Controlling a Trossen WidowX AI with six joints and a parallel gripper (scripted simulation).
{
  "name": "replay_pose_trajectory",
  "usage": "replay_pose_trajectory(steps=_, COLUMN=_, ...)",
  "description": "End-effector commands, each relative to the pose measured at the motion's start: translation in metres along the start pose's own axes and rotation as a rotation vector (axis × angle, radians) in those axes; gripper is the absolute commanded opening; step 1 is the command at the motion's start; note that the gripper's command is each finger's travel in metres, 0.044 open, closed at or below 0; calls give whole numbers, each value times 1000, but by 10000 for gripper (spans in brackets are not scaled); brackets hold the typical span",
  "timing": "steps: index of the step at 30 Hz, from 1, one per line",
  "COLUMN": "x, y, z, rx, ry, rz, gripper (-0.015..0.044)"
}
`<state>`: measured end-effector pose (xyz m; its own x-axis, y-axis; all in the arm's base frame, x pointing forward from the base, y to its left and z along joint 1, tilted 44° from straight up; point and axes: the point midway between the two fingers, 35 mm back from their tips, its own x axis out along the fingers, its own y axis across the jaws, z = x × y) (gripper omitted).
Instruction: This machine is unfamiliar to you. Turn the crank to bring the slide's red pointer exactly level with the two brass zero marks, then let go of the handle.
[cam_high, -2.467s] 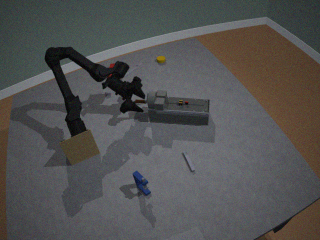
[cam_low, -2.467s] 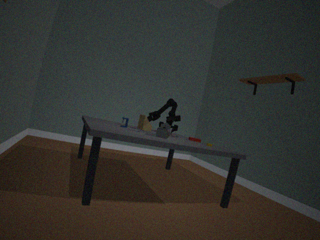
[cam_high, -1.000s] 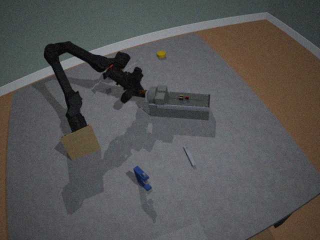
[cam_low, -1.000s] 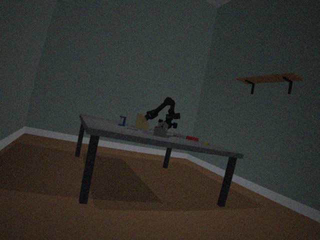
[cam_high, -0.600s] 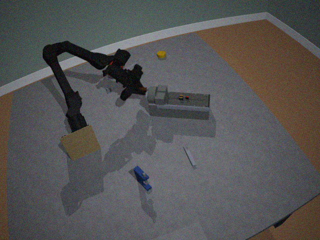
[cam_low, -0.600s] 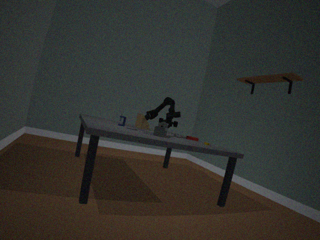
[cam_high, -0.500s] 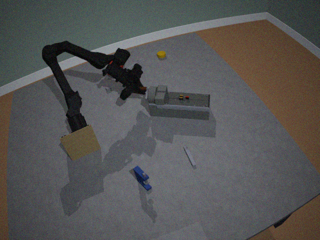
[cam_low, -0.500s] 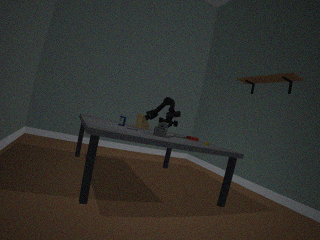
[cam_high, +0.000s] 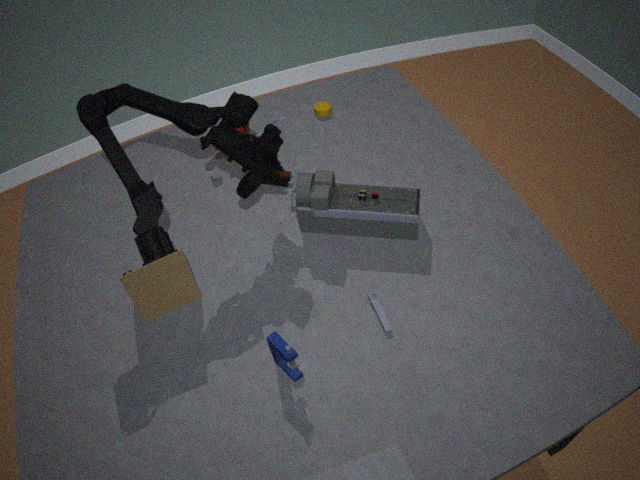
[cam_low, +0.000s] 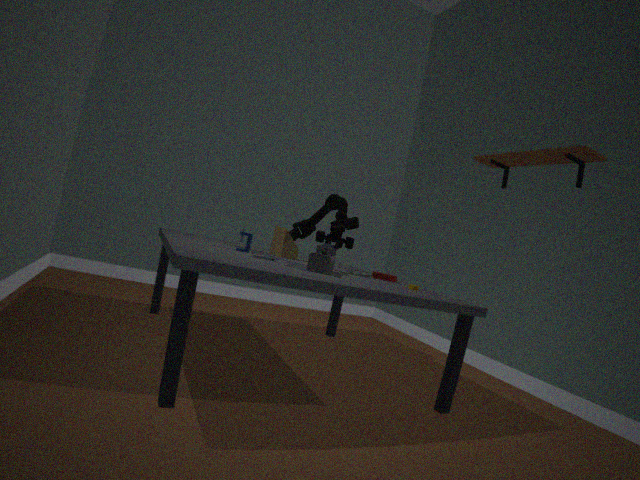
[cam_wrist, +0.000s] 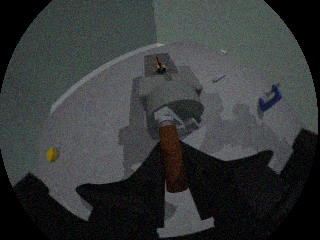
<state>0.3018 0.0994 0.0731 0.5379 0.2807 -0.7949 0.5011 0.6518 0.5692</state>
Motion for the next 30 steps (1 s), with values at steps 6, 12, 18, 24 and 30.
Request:
replay_pose_trajectory(steps=6, x=-4, y=-16, z=4, rx=1, ry=-9, rz=-6, gripper=0)
replay_pose_trajectory(steps=12, x=-4, y=-23, z=3, rx=1, ry=-9, rz=-6, gripper=0)
replay_pose_trajectory(steps=18, x=-3, y=-28, z=2, rx=1, ry=-9, rz=-6, gripper=0)
replay_pose_trajectory(steps=24, x=-2, y=-30, z=2, rx=1, ry=-9, rz=-6, gripper=0)
replay_pose_trajectory(steps=30, x=-1, y=-32, z=1, rx=1, ry=-9, rz=-6, gripper=0)
